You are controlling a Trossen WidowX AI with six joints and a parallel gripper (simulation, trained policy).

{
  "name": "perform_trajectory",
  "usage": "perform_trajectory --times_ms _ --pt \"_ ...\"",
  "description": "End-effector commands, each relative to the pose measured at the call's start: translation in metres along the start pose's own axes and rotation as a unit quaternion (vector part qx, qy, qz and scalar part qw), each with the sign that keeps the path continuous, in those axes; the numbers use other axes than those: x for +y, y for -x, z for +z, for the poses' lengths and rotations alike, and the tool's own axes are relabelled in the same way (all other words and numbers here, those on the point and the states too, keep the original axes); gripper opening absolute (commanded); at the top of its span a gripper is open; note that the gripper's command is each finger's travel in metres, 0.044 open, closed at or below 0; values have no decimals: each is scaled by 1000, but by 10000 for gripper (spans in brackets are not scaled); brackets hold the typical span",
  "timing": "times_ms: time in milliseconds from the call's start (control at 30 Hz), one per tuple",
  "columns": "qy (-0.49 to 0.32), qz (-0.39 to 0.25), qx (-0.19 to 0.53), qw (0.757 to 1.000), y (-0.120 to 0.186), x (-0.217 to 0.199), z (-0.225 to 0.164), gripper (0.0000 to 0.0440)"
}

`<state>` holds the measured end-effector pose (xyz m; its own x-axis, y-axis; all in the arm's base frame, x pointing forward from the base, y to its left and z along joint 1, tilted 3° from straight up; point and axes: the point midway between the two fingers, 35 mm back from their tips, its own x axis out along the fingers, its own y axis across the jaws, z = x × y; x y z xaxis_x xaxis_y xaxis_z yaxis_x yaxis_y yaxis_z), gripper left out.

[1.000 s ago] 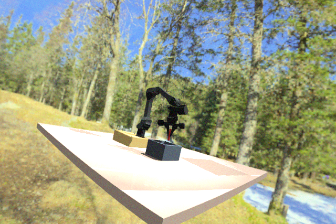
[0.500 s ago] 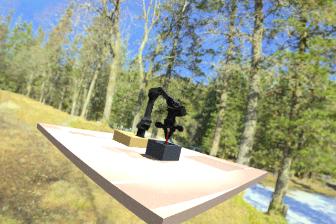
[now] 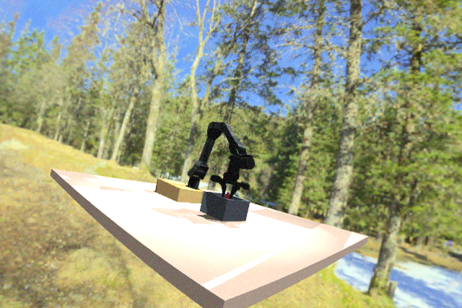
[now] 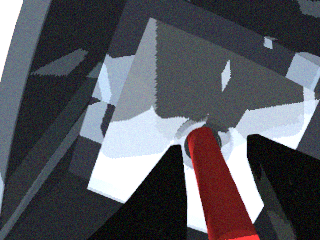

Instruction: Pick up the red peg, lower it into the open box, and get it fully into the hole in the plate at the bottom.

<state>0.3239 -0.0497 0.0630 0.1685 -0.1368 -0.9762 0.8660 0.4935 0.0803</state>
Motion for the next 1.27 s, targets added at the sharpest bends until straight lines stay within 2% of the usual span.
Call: perform_trajectory --times_ms 0,33,133,467,500,900,1233 --pt "8 -9 8 1000 -6 0 1 140" --pt "9 -11 8 1000 -7 0 2 141" --pt "12 -9 3 1000 -8 5 11 187" --pt "18 1 -16 1000 -10 21 42 426" --pt "17 4 -21 1000 -9 23 45 440" --pt "1 37 -78 996 0 39 91 440" --pt "1 38 -79 996 0 39 91 440"
